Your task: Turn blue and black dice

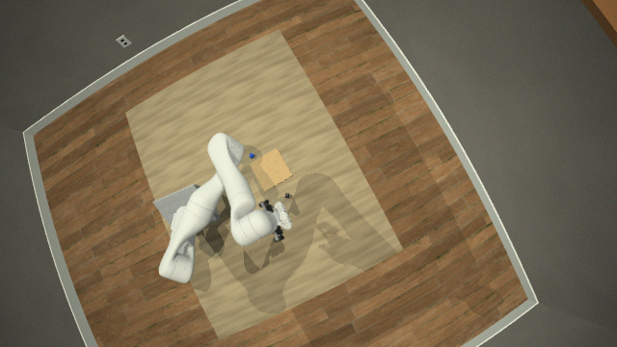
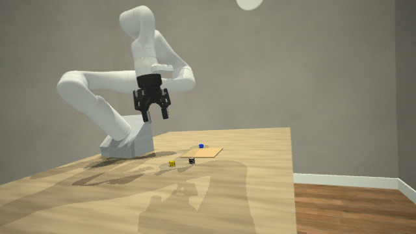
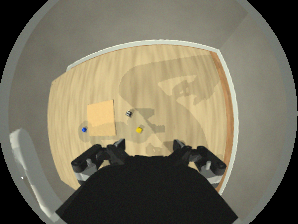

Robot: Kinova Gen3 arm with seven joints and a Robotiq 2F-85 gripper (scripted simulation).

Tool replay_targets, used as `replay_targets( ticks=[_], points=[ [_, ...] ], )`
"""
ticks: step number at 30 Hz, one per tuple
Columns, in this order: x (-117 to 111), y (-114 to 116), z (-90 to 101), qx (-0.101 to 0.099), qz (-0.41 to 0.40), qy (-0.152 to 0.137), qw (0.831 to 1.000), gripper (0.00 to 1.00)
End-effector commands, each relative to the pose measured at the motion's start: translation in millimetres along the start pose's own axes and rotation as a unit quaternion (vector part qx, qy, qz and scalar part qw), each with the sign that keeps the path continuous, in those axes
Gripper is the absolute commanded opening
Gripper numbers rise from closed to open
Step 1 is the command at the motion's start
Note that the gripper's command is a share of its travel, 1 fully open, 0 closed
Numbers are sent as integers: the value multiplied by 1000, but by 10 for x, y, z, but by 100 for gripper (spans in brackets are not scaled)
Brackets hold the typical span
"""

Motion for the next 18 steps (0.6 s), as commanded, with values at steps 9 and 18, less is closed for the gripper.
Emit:
replay_targets(
  ticks=[9, 18],
  points=[
    [453, -230, -45, 21, 32, -27, 999, 100],
    [536, -243, -54, 26, 35, -34, 998, 100]
  ],
)
Point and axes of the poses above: the point where the finger pads meet when closed, its own z axis back along the fingers, its own y axis across the jaws, x = y × z, the point moved 2 cm from there along z, back along the fingers, and after that the axes turned 11 degrees about -z, right-handed, at the moved point
